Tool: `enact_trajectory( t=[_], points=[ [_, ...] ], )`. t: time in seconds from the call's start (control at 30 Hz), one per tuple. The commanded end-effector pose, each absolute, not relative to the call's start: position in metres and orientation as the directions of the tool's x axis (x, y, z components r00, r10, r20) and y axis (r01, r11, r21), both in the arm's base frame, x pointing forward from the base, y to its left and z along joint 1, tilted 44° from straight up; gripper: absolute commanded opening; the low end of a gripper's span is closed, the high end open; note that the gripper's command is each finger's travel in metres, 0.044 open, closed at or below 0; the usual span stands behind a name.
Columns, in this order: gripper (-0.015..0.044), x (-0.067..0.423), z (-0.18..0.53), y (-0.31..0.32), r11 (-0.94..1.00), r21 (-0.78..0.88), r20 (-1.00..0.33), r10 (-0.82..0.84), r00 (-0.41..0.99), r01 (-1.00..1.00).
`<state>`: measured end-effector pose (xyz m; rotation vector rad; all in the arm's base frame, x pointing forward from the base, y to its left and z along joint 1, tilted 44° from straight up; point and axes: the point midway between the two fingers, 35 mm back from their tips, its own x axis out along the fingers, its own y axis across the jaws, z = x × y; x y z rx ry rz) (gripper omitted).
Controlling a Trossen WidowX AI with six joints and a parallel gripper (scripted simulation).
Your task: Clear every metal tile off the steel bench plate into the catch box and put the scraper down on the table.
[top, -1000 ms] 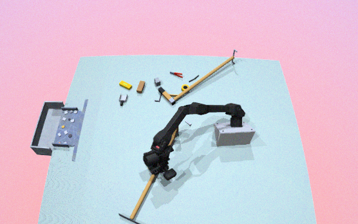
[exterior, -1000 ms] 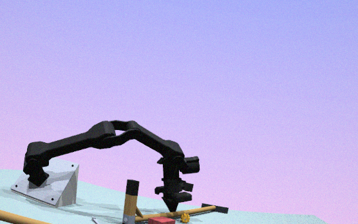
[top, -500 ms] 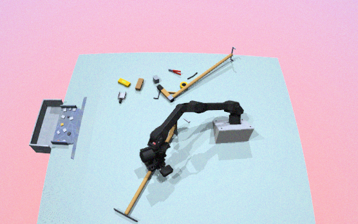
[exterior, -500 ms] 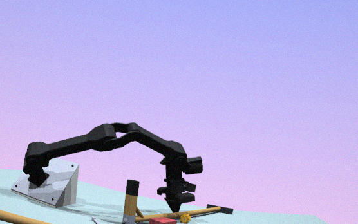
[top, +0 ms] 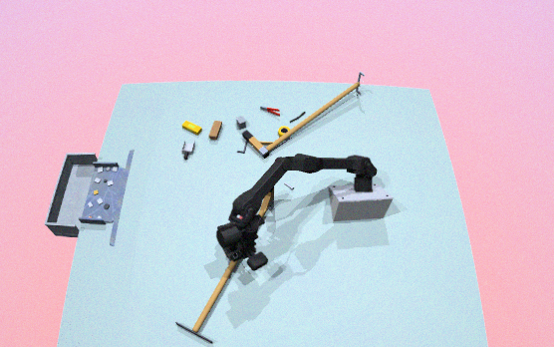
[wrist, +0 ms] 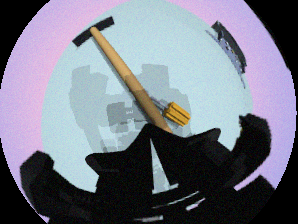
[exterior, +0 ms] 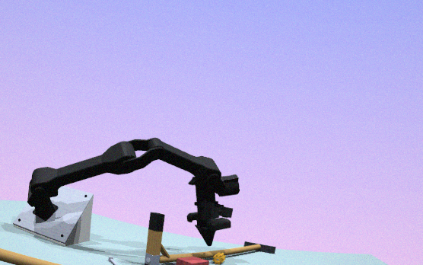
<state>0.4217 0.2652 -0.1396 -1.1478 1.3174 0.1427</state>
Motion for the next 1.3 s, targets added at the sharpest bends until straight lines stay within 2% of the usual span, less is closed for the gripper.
enact_trajectory(
  t=[0.0, 0.6, 1.27],
  points=[
    [0.0000, 0.415, -0.126, 0.281, 0.496, -0.576, -0.805, -0.481, 0.346, -0.650],
    [0.0000, 0.363, -0.058, 0.348, 0.534, -0.593, -0.805, -0.381, 0.454, -0.602],
    [0.0000, 0.373, -0.085, 0.331, 0.535, -0.593, -0.805, -0.380, 0.456, -0.602]
  ],
)
